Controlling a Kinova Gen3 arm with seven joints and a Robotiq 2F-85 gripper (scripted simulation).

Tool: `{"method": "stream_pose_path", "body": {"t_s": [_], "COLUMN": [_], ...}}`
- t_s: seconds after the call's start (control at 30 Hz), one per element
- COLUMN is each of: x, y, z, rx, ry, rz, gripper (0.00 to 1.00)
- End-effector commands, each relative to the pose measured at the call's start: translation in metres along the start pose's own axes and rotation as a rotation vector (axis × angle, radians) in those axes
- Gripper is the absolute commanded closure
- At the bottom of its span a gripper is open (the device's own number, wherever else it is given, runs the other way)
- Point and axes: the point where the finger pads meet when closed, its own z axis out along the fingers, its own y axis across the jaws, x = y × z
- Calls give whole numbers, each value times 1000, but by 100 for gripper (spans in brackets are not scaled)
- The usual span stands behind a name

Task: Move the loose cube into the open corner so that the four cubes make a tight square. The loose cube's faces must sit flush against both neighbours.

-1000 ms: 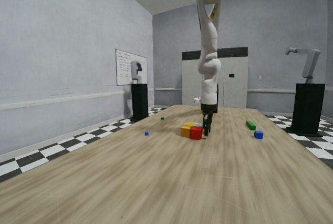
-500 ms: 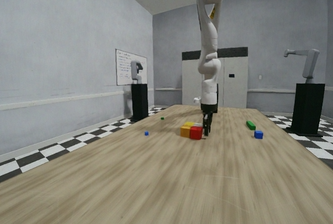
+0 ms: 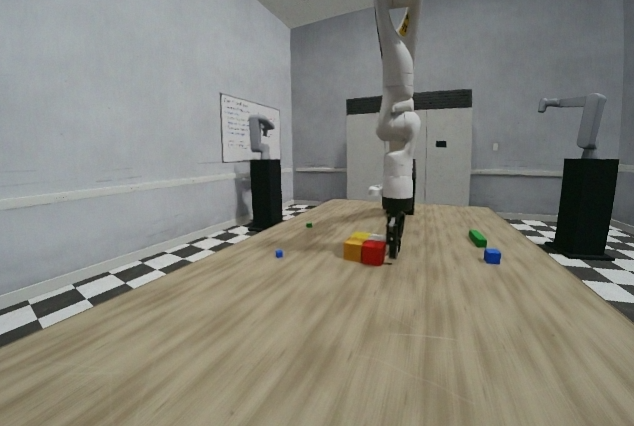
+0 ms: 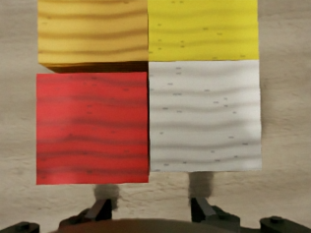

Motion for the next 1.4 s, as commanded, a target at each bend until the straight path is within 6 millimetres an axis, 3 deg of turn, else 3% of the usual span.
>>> {"method": "stream_pose_path", "body": {"t_s": [0.0,1.37], "x": [3,7], "y": [-1,-1], "z": [0,0], "rx": [1,1], "ry": [1,1], "rz": [3,3], "gripper": [47,47]}}
